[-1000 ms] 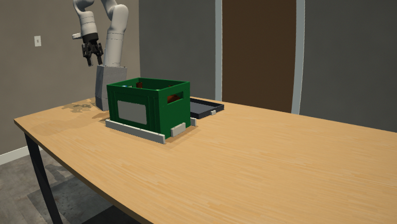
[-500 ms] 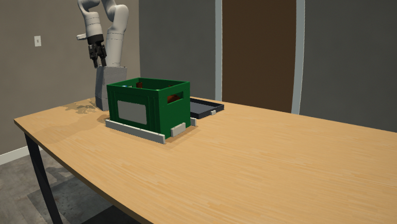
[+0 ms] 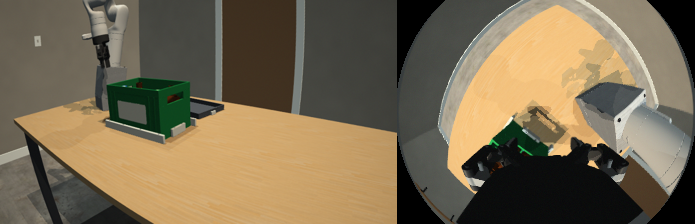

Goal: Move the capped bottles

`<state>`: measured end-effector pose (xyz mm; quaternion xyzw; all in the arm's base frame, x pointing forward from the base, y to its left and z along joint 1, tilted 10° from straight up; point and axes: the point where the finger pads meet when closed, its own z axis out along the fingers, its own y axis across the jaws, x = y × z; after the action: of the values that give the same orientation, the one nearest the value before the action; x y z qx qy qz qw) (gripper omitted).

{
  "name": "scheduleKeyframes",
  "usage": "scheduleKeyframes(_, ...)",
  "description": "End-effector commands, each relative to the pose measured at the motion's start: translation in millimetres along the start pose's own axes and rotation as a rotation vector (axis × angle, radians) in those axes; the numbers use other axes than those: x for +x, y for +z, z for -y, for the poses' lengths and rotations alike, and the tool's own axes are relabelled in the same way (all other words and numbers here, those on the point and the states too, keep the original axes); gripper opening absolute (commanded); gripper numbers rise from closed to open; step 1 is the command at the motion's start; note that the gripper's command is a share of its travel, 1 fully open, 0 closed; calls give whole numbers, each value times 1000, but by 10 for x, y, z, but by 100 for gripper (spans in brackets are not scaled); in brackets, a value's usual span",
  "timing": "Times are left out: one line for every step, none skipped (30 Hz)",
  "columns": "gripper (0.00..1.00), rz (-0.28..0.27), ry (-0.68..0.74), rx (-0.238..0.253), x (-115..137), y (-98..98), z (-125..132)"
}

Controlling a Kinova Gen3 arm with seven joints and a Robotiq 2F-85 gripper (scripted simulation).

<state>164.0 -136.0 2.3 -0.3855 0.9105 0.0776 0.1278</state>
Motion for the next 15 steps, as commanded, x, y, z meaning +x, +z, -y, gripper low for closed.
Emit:
scheduleKeyframes(100, -9, -58, -7, -114, 30, 68)
scheduleKeyframes(100, -11, -71, -9, -140, 37, 88)
scheduleKeyframes(100, -13, -83, -10, -166, 44, 108)
scheduleKeyframes(100, -15, -96, -12, -192, 51, 127)
scheduleKeyframes(100, -15, -96, -12, -192, 51, 127)
scheduleKeyframes(100, -15, -96, -12, -192, 51, 127)
scheduleKeyframes(100, -11, -82, -8, -163, 40, 132)
scheduleKeyframes(100, -13, -95, -10, -188, 45, 154)
scheduleKeyframes(100, -15, -107, -12, -213, 50, 176)
scheduleKeyframes(100, -17, -120, -13, -238, 55, 197)
scheduleKeyframes(100, -19, -133, -15, -263, 60, 219)
scheduleKeyframes(100, -20, -145, -16, -288, 65, 241)
scheduleKeyframes(100, -22, -158, -18, -312, 70, 262)
scheduleKeyframes(100, -24, -170, -19, -337, 75, 284)
scheduleKeyframes(100, -26, -183, -21, -362, 81, 306)
